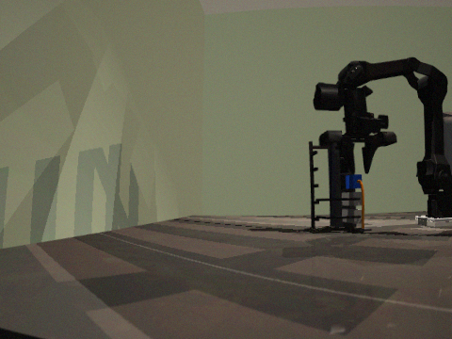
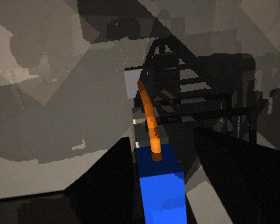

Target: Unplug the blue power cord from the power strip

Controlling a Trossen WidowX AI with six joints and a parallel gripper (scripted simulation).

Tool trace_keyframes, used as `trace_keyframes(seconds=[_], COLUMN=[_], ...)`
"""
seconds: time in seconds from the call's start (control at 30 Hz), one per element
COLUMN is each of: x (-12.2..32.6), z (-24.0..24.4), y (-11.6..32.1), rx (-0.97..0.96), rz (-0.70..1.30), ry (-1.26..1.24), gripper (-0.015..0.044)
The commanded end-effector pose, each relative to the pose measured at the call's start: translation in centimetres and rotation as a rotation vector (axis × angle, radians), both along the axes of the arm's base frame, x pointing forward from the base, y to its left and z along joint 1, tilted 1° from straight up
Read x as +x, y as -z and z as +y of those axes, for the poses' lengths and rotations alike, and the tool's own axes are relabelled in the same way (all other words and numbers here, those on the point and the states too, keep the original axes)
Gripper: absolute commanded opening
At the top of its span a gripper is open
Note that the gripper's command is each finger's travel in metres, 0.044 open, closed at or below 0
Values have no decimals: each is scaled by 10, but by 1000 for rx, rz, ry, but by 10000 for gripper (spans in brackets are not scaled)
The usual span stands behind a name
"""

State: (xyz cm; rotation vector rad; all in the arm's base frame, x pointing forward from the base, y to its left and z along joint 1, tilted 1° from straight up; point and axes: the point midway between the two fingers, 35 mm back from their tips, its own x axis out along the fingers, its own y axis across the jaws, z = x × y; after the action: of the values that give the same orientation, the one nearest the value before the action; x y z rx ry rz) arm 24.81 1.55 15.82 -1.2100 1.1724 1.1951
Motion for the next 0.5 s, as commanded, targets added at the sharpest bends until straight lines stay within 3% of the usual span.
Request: trace_keyframes(seconds=[0.0, 0.47], x=[0, -1], z=[-6, -29], y=[0, 0], rx=[-5, -7], rz=[1, 2], ry=[-2, -2], gripper=[160, 160])
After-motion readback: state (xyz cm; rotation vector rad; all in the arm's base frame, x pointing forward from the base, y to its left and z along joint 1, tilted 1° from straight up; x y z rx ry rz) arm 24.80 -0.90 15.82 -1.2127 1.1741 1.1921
